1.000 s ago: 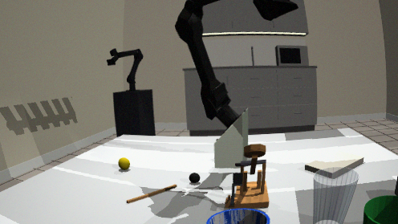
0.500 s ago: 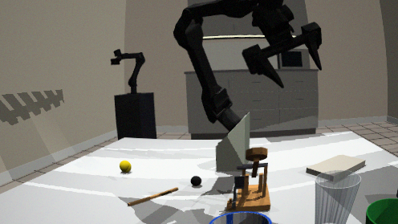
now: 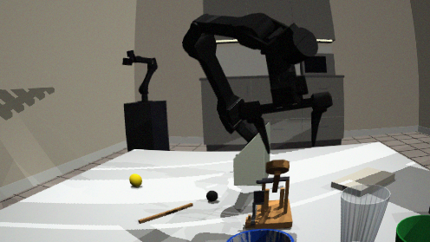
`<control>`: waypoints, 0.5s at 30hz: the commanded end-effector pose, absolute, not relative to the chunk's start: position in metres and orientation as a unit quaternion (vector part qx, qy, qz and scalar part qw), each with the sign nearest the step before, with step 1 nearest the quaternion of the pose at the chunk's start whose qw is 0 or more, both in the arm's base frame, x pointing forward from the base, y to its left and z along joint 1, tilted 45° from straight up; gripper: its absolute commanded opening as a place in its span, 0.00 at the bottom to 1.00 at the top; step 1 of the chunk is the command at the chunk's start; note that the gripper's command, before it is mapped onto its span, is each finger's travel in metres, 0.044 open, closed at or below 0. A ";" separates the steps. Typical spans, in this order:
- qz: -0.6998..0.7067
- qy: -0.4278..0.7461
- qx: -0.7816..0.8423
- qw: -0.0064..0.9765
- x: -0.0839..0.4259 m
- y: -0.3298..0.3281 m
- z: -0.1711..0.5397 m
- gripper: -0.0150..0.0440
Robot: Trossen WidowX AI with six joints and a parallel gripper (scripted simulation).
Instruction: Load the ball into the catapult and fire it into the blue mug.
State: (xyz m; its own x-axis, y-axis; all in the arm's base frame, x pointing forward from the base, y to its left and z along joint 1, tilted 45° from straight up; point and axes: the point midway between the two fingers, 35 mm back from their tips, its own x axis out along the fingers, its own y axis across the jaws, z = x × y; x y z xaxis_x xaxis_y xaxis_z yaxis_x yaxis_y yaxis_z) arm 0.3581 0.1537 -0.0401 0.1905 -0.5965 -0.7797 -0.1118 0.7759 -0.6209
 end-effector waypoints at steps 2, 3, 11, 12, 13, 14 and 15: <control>-0.205 0.649 -0.312 0.662 0.342 0.120 -0.044 1.00; -0.211 0.656 -0.316 0.652 0.339 0.114 -0.045 1.00; -0.215 0.661 -0.319 0.644 0.336 0.109 -0.045 0.82; -0.215 0.661 -0.319 0.644 0.336 0.109 -0.045 0.78; -0.215 0.661 -0.319 0.644 0.336 0.109 -0.045 0.73; -0.215 0.661 -0.319 0.644 0.336 0.109 -0.045 0.69; -0.215 0.661 -0.319 0.644 0.336 0.109 -0.045 0.64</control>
State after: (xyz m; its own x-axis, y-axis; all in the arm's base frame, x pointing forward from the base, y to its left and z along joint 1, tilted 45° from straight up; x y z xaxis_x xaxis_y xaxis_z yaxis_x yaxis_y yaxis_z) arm 0.3363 0.1104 -0.0454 0.0325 -0.6941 -0.7191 -0.1457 0.7086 -0.6905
